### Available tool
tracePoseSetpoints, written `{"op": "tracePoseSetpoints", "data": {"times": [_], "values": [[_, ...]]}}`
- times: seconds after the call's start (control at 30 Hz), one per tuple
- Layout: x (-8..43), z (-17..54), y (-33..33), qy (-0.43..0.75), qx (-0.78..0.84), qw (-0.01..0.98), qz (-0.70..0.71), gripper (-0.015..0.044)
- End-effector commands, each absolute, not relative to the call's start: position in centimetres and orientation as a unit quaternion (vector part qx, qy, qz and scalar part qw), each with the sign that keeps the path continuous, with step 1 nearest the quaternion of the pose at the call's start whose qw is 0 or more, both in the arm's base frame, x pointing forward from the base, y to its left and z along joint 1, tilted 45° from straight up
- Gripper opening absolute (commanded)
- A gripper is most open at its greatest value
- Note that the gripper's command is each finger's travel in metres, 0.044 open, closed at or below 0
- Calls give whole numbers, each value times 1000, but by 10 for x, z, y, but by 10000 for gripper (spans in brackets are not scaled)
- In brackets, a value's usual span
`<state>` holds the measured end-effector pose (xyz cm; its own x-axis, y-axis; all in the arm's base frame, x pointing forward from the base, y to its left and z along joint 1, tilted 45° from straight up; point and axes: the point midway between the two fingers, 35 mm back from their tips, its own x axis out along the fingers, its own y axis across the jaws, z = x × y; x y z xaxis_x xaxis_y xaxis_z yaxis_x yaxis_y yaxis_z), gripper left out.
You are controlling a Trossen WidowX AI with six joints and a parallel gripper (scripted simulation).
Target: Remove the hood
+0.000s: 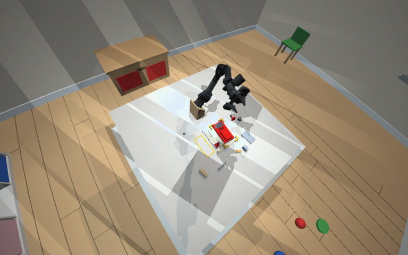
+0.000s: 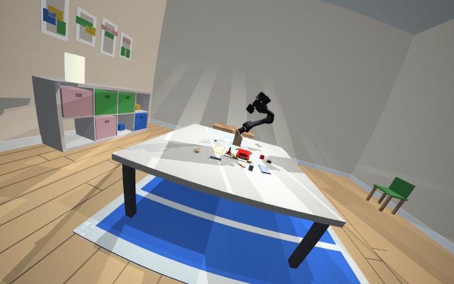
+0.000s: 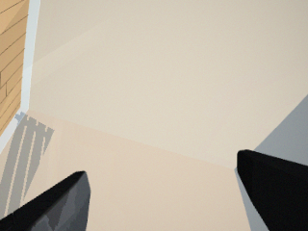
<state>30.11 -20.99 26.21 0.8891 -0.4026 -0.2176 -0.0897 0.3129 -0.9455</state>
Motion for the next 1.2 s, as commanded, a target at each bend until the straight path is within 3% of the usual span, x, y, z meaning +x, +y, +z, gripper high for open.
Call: {"op": "tracePoseSetpoints", "data": {"times": [0.0,0.2,0.37,0.5,0.7,1.17], "values": [[330,221,-183,235,-460,856,-7,420],[355,164,-132,303,-257,910,116,440],[361,121,-80,392,-66,896,196,440],[356,93,-36,480,85,841,234,440],[335,64,31,632,295,679,229,440],[337,62,38,649,315,656,223,440]]}}
